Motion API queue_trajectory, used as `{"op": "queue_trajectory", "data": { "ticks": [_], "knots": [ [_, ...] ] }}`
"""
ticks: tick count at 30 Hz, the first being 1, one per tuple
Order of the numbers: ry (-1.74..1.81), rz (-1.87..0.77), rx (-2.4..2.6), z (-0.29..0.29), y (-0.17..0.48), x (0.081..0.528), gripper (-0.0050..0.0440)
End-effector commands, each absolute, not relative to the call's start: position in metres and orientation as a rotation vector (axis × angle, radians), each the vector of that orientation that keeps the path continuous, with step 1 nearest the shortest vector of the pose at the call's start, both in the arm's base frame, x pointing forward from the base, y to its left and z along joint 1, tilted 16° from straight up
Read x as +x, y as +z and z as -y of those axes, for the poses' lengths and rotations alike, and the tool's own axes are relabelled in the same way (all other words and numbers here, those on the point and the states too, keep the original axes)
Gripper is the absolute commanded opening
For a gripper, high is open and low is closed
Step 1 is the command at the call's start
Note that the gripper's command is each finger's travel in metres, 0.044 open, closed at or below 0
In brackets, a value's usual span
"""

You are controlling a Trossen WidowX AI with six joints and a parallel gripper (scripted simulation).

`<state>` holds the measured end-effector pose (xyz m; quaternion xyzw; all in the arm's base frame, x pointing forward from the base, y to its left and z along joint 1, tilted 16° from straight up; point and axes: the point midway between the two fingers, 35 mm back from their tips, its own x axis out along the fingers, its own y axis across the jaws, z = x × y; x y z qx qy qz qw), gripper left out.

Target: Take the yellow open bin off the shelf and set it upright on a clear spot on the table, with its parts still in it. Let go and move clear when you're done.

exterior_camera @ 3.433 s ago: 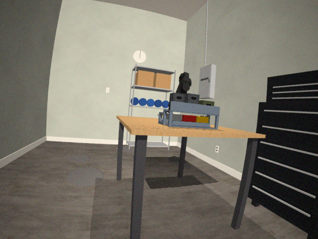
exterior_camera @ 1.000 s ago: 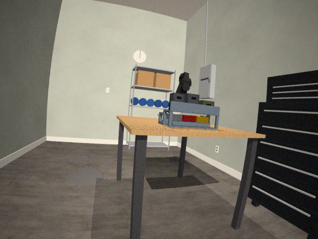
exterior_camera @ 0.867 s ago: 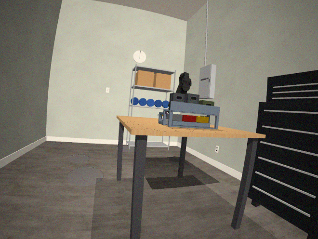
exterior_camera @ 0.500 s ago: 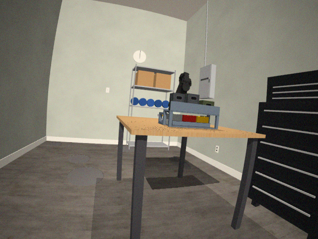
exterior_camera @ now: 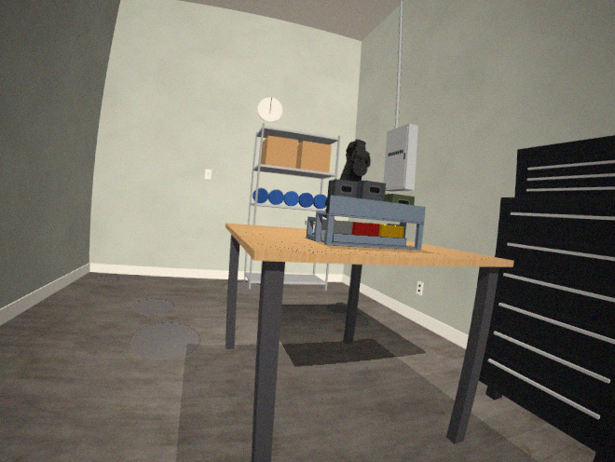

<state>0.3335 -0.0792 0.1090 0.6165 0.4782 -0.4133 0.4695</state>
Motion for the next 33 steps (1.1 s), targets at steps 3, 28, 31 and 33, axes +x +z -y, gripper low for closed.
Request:
{"op": "queue_trajectory", "data": {
  "ticks": [3,28,31,33],
  "knots": [
    [-0.995,-1.147,1.513,0.08,0.118,0.336,0.021],
    [-0.995,-1.147,1.513,0.08,0.118,0.336,0.021],
    [-0.996,-1.147,1.513,0.079,0.111,0.337,0.021],
    [-0.997,-1.146,1.514,0.076,0.099,0.34,0.021]
  ]
}}
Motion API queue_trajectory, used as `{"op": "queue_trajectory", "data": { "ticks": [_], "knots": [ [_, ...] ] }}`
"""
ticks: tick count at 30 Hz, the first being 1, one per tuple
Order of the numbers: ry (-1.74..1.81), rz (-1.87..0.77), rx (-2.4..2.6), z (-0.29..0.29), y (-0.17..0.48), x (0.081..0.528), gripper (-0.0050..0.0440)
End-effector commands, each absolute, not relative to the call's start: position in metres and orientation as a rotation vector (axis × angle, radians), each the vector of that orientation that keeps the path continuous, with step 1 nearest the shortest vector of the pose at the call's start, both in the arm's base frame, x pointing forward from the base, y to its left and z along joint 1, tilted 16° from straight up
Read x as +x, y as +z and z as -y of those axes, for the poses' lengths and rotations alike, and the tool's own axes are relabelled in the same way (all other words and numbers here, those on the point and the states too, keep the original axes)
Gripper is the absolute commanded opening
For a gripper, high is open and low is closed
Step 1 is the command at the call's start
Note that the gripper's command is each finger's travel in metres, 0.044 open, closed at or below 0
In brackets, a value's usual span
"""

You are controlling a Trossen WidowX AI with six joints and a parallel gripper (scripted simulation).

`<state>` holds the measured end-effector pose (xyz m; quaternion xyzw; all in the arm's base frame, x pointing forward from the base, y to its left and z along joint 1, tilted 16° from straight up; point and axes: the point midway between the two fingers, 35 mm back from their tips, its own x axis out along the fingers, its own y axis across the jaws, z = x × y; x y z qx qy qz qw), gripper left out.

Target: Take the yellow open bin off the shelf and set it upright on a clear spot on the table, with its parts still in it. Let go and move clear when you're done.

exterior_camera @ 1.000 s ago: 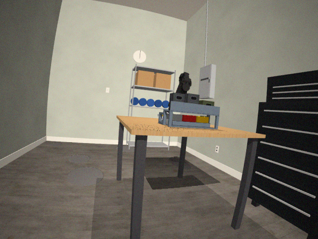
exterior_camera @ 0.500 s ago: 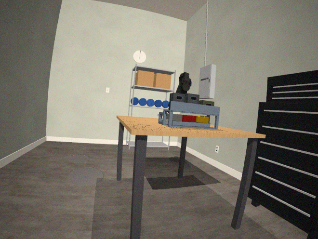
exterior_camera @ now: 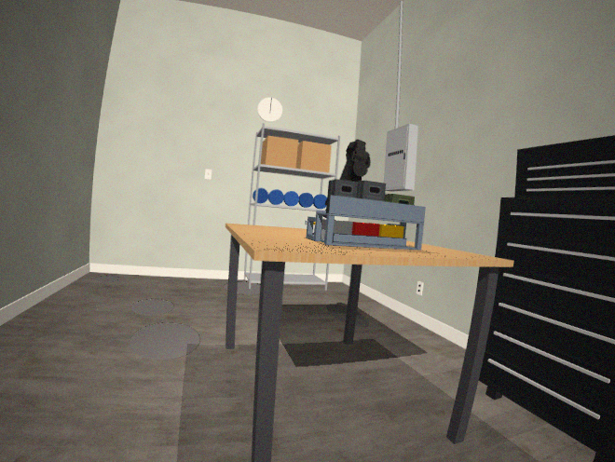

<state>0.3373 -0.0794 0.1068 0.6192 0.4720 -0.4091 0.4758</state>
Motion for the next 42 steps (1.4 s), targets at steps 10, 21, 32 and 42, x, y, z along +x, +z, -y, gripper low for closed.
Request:
{"op": "queue_trajectory", "data": {
  "ticks": [10,21,32,42],
  "knots": [
    [-0.999,-1.145,1.515,0.0739,0.086,0.343,0.021],
    [-0.998,-1.145,1.515,0.0748,0.0903,0.3417,0.021],
    [-0.998,-1.146,1.515,0.0748,0.0903,0.3417,0.021],
    [-0.998,-1.145,1.515,0.0754,0.0936,0.3409,0.021]
  ]
}}
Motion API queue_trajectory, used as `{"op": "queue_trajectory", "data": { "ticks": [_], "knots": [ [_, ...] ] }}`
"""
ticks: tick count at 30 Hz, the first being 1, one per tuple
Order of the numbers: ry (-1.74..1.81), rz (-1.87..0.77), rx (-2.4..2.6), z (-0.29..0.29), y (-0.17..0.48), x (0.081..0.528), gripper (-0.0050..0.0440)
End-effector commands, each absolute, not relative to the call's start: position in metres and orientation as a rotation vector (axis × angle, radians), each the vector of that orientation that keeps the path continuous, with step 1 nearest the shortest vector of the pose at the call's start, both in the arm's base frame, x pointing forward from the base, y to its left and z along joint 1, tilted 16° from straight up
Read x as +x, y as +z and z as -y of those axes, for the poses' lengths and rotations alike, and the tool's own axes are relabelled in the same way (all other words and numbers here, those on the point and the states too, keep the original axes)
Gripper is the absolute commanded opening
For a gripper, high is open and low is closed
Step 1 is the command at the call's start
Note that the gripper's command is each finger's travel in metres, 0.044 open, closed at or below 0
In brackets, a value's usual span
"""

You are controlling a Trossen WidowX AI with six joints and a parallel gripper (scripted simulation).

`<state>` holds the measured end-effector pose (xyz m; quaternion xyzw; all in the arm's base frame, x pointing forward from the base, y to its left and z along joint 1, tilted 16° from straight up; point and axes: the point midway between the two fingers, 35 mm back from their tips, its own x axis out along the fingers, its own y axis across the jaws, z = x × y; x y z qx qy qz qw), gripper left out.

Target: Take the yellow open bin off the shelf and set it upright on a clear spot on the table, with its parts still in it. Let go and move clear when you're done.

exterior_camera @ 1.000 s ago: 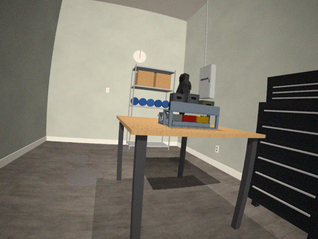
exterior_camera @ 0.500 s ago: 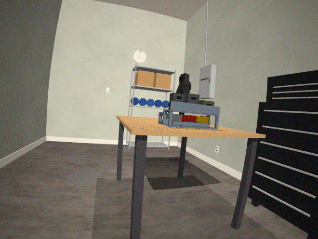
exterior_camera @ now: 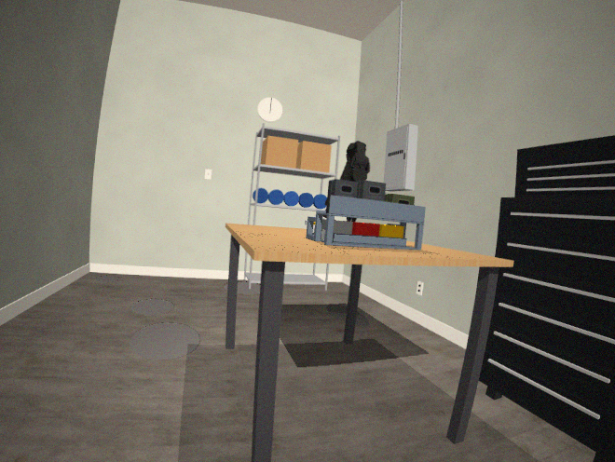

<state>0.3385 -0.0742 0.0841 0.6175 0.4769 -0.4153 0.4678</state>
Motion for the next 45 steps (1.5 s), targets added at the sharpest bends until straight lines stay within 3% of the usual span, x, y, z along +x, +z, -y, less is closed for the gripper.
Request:
{"op": "queue_trajectory", "data": {
  "ticks": [1,45],
  "knots": [
    [-0.998,-1.145,1.515,0.075,0.094,0.341,0.021],
    [-0.998,-1.145,1.515,0.072,0.077,0.345,0.021]
  ]
}}
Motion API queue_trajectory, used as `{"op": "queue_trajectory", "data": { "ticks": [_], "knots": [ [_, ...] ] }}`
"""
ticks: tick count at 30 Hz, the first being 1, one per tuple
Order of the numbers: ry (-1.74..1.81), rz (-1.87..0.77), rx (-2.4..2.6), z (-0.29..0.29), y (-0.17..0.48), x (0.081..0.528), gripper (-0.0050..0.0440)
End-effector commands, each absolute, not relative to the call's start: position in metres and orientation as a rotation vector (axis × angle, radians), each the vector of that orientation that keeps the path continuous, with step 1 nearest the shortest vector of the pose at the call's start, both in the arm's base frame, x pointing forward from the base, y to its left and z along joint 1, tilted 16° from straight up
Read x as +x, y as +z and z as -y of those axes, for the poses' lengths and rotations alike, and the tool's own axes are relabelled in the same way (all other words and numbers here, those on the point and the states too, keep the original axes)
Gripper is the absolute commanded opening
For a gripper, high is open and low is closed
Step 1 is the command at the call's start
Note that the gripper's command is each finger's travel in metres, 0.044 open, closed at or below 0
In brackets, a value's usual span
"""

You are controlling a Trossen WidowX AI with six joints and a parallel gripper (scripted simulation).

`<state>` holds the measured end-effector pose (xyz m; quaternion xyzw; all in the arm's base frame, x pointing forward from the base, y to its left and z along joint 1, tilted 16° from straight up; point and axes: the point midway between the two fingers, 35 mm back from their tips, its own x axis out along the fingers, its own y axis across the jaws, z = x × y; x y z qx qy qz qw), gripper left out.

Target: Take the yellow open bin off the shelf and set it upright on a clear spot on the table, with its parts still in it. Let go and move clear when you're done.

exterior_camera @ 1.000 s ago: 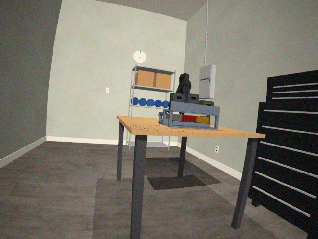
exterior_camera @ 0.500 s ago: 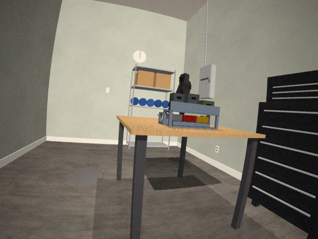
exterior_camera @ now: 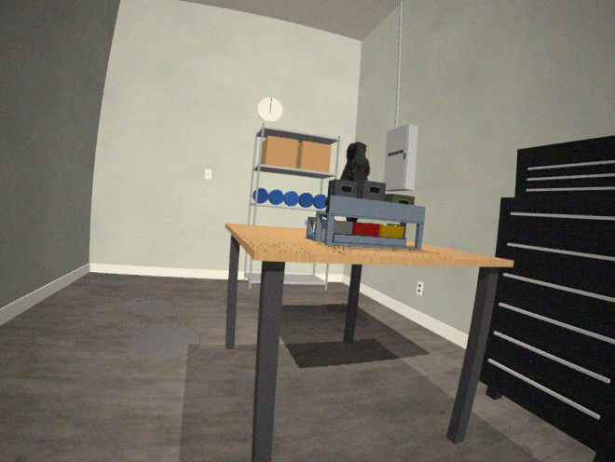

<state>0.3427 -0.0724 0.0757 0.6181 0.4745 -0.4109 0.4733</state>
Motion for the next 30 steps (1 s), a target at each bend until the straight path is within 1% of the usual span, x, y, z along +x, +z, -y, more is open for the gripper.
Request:
{"op": "queue_trajectory", "data": {
  "ticks": [1,12,13,30],
  "knots": [
    [-0.998,-1.145,1.515,0.0719,0.0767,0.3451,0.021],
    [-0.998,-1.145,1.515,0.0719,0.0767,0.3451,0.021],
    [-0.993,-1.145,1.514,0.0719,0.0781,0.3452,0.0],
    [-0.994,-1.145,1.514,0.0719,0.078,0.345,0.0]
  ]
}}
